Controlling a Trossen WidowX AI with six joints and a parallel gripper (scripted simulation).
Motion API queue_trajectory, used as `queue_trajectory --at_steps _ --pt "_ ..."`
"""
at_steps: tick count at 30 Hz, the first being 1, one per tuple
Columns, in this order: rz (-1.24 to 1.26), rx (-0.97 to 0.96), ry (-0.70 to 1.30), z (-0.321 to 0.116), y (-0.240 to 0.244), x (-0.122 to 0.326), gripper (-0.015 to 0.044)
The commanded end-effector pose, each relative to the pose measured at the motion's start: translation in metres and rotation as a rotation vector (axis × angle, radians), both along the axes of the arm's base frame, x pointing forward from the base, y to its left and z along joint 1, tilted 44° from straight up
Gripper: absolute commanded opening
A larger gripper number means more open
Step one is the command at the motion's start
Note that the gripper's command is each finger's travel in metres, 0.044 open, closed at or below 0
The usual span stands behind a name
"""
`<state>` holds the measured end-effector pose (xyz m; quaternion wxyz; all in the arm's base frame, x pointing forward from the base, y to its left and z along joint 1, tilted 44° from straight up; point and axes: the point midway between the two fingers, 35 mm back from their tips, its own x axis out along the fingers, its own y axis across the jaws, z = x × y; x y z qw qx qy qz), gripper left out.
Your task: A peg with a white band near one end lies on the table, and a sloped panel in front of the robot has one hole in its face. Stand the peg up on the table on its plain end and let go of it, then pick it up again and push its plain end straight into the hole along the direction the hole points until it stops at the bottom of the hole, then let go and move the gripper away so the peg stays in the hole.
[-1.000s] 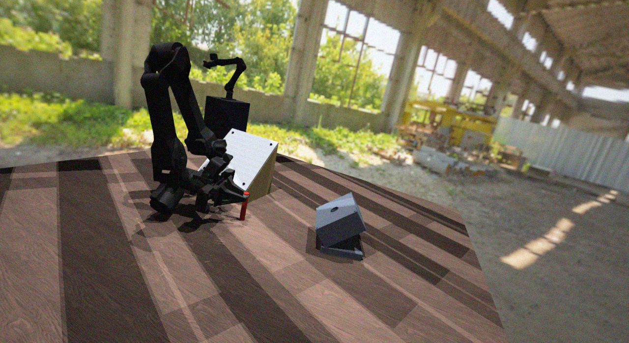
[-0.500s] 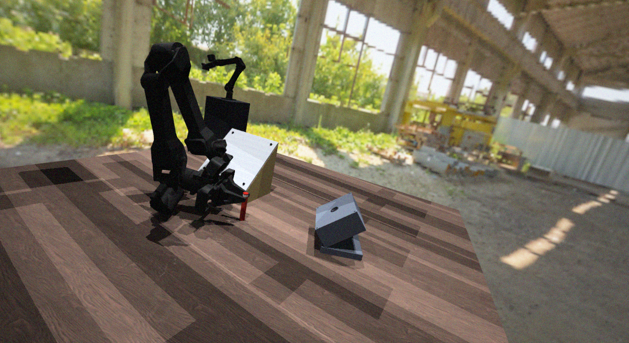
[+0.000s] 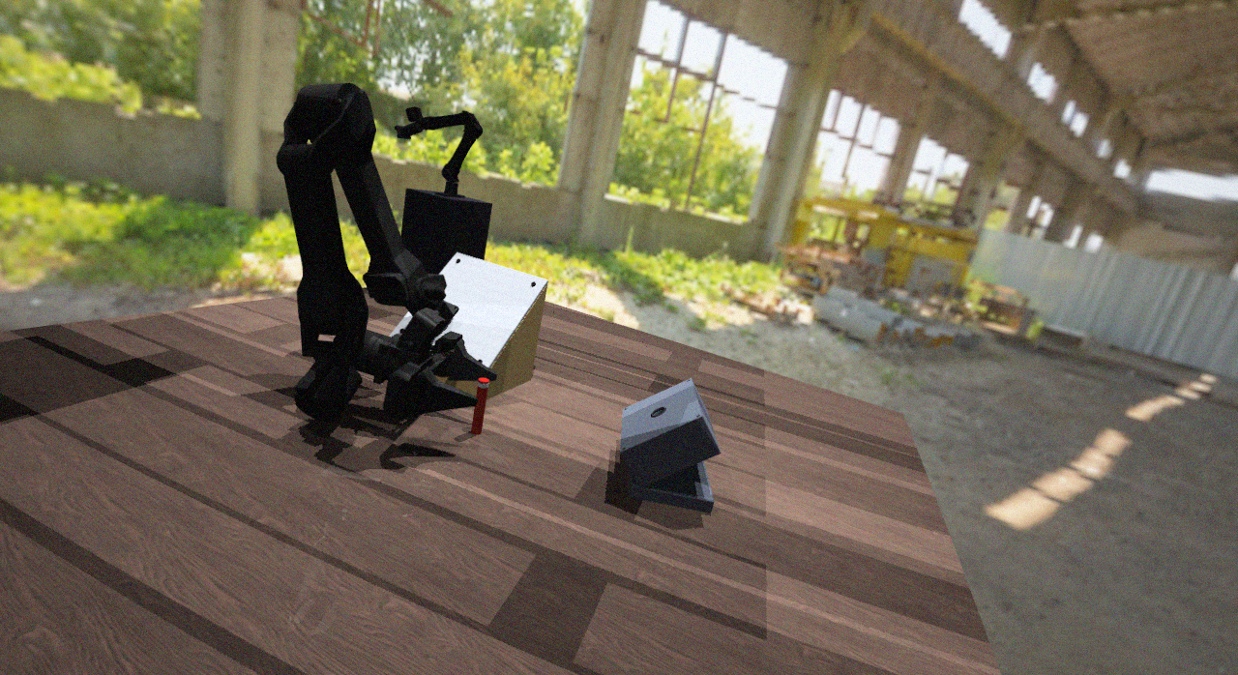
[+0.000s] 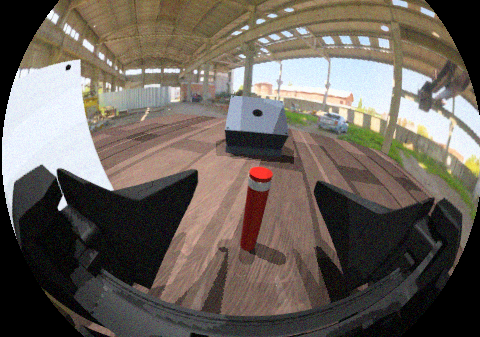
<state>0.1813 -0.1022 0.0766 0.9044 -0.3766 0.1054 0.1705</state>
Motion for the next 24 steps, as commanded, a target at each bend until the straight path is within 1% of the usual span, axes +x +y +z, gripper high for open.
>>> queue_trajectory --at_steps 1,5,14,19,24 --pt "0.0 0.001 0.0 0.0 0.0 0.0 0.044" --pt "0.016 -0.005 0.026 0.007 0.005 0.004 0.044" --pt "0.044 -0.043 0.107 0.053 0.046 0.018 0.044" --pt "0.027 -0.046 0.087 0.082 0.075 0.015 0.044" --pt "0.005 -0.014 0.021 0.109 0.104 0.001 0.044"
